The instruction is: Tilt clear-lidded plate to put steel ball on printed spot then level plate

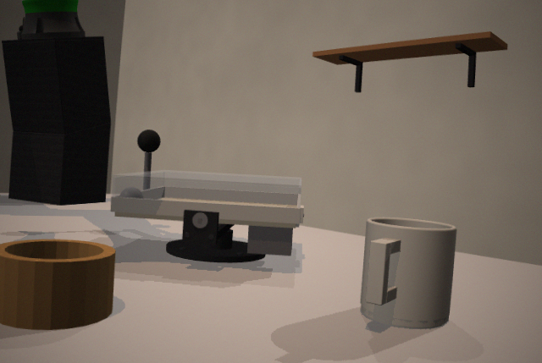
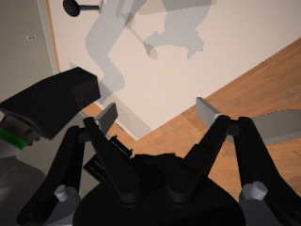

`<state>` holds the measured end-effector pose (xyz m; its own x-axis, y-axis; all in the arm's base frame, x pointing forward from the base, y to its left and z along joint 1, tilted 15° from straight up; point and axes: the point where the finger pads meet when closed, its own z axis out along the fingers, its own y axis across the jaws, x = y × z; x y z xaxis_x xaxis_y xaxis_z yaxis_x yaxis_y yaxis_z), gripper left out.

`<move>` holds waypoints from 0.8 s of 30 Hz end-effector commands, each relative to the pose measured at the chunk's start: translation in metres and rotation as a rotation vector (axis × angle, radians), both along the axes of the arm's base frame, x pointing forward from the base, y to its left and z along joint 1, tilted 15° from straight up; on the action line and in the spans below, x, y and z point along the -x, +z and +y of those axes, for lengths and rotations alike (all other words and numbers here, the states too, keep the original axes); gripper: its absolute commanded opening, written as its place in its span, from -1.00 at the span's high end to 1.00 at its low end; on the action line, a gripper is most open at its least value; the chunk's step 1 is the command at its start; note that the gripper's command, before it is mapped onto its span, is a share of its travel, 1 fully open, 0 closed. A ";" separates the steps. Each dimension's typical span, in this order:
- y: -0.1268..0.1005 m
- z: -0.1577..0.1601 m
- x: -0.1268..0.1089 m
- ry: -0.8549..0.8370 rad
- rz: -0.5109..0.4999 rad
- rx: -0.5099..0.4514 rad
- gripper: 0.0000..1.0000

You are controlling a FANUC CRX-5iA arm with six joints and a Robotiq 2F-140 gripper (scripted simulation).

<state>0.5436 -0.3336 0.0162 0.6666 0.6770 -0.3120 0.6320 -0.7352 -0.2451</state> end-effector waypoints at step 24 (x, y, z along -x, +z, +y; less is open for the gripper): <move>-0.102 0.211 -0.003 0.536 -0.268 0.171 -1.00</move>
